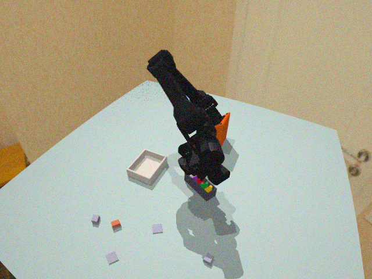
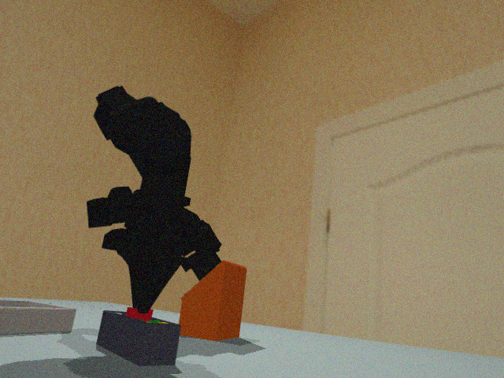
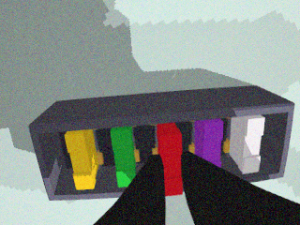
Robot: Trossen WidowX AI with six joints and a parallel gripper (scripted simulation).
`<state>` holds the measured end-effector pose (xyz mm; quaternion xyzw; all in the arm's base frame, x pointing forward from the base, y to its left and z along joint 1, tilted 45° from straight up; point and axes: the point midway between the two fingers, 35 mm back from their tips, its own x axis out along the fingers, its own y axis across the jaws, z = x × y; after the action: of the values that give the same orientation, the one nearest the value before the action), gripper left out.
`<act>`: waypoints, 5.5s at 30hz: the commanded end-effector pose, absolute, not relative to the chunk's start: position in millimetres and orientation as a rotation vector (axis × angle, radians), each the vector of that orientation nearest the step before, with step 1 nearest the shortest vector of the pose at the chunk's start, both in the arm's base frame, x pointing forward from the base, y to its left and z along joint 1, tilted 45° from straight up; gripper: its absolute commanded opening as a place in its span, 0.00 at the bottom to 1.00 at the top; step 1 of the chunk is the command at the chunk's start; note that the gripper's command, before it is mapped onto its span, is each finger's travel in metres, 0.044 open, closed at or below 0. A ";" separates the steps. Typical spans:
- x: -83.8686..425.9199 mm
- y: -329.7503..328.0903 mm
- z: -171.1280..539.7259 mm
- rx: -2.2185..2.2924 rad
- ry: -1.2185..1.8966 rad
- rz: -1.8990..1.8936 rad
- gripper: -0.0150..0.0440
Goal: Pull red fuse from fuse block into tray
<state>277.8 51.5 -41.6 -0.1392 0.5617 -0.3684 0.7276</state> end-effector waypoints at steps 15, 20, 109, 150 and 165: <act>276.9 58.6 -34.9 -0.303 1.239 -0.812 0.25; 276.7 60.3 -33.1 -0.303 1.239 -0.812 0.25; 292.8 -67.7 140.7 -0.311 1.235 -0.817 0.25; 292.7 -67.0 141.5 -0.310 1.234 -0.817 0.81; 292.5 -65.7 141.7 -0.310 1.237 -0.813 0.81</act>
<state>292.6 -65.5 141.9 -0.1407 0.5612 -0.3687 0.7275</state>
